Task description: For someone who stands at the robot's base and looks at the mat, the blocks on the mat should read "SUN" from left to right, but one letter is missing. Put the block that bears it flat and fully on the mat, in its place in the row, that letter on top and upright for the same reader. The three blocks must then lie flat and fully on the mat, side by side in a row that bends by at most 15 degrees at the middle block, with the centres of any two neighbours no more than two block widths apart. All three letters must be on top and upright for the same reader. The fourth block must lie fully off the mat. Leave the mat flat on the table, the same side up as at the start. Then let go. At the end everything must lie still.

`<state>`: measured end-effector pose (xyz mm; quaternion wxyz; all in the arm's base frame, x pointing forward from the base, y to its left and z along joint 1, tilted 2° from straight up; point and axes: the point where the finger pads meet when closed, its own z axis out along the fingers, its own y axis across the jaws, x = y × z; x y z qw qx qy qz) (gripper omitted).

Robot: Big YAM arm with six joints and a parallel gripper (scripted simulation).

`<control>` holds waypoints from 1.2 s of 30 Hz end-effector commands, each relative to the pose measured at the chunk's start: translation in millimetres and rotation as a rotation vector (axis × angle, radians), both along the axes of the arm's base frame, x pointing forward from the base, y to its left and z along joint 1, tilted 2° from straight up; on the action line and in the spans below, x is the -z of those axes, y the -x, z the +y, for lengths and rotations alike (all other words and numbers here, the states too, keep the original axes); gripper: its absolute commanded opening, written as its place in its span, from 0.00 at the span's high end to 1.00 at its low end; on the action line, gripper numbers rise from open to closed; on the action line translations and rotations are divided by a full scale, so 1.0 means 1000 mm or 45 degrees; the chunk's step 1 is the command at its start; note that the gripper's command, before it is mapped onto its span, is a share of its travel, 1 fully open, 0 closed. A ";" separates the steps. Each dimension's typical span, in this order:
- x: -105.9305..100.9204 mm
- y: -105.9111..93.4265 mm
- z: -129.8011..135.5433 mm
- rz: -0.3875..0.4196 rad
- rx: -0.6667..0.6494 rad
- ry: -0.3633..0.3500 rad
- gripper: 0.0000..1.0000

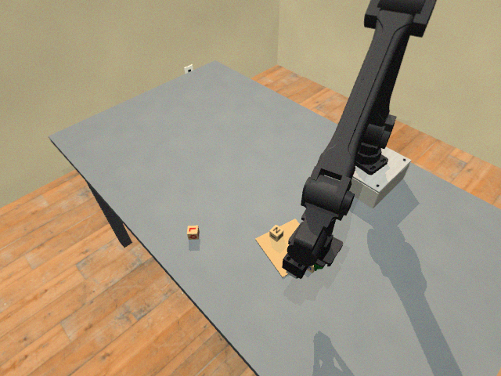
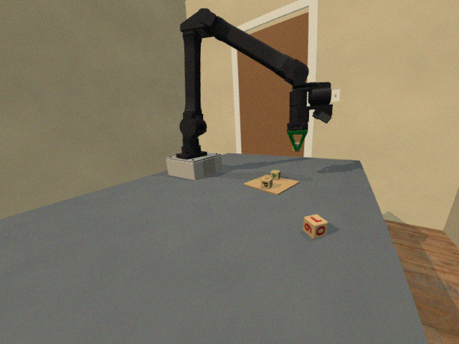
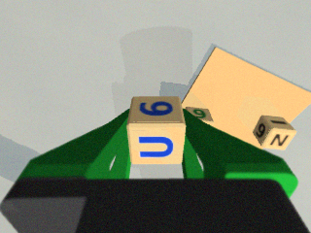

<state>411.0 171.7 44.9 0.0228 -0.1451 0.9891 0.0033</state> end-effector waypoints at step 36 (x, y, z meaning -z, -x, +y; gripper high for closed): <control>-0.010 0.038 -0.111 0.040 1.650 -0.079 0.74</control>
